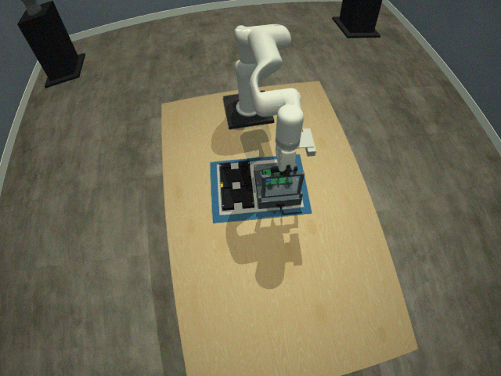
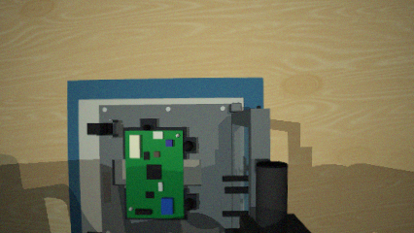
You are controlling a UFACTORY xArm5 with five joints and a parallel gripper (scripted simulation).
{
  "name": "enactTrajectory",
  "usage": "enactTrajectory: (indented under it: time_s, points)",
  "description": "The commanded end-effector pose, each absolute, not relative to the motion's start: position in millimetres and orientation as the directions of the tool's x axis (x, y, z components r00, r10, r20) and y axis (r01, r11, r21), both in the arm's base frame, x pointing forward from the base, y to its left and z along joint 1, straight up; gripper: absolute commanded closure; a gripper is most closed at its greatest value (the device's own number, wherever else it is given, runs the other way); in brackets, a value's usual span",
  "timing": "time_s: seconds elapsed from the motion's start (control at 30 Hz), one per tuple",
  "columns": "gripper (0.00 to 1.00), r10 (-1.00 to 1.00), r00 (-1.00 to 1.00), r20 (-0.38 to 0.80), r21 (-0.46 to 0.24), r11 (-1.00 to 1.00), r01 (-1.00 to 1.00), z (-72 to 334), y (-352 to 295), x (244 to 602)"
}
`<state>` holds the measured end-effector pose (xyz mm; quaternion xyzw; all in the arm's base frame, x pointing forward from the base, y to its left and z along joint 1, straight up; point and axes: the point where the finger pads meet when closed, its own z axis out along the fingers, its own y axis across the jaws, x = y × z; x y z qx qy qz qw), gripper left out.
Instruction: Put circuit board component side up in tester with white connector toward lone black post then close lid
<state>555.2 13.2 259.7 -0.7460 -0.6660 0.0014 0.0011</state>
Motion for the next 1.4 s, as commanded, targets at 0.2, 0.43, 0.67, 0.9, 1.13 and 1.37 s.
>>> enactTrajectory:
  time_s: [0.2,0.43,0.67,0.9,1.13,1.37]
  points:
    - [1.00,0.994,0.113,0.000,0.000,-0.113,0.994,261,15,543]
    - [1.00,0.994,0.113,0.000,0.000,-0.113,0.994,260,16,533]
    - [1.00,0.994,0.113,0.000,0.000,-0.113,0.994,259,17,525]
    - [1.00,0.994,0.113,0.000,0.000,-0.113,0.994,256,18,513]
    - [1.00,0.994,0.113,0.000,0.000,-0.113,0.994,253,19,501]
    - [1.00,0.994,0.113,0.000,0.000,-0.113,0.994,250,20,492]
